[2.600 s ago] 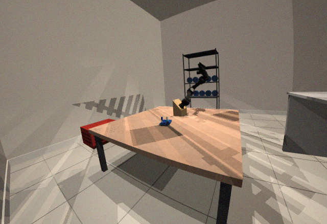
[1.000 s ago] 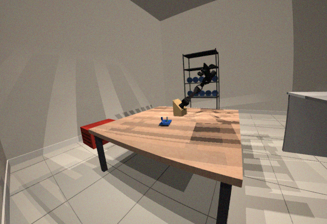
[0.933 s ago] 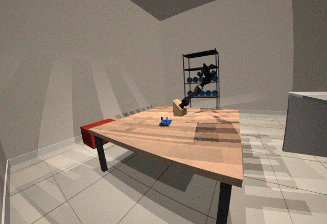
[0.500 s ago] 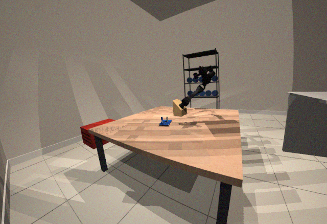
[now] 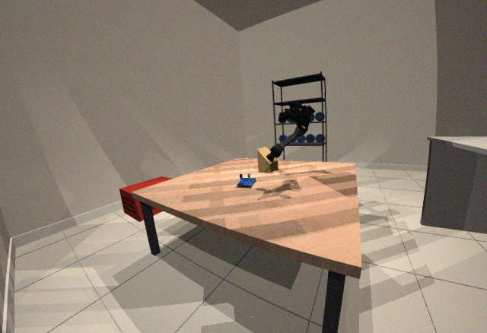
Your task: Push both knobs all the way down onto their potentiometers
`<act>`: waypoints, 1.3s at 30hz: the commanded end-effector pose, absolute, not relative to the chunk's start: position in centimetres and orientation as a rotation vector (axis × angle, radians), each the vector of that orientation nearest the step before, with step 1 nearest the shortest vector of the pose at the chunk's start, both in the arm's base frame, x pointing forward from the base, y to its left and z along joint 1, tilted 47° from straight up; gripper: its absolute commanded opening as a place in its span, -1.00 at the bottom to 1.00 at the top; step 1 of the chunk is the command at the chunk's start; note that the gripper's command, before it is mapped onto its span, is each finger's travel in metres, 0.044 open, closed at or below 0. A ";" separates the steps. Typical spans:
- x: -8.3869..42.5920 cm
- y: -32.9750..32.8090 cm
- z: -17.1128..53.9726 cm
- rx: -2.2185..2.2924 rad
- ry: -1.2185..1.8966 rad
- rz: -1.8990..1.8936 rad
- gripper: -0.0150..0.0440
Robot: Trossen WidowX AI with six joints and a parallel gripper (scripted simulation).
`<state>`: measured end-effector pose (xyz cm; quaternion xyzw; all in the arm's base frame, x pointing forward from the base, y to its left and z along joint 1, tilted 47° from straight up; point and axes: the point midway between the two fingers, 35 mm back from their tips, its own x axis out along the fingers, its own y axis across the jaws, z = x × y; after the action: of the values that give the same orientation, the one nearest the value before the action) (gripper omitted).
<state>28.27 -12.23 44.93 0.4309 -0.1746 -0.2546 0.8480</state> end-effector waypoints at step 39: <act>38.0 -13.6 17.9 0.457 0.892 -0.284 -0.49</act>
<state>37.94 -13.73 19.37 0.2207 0.3965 -0.1584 0.8769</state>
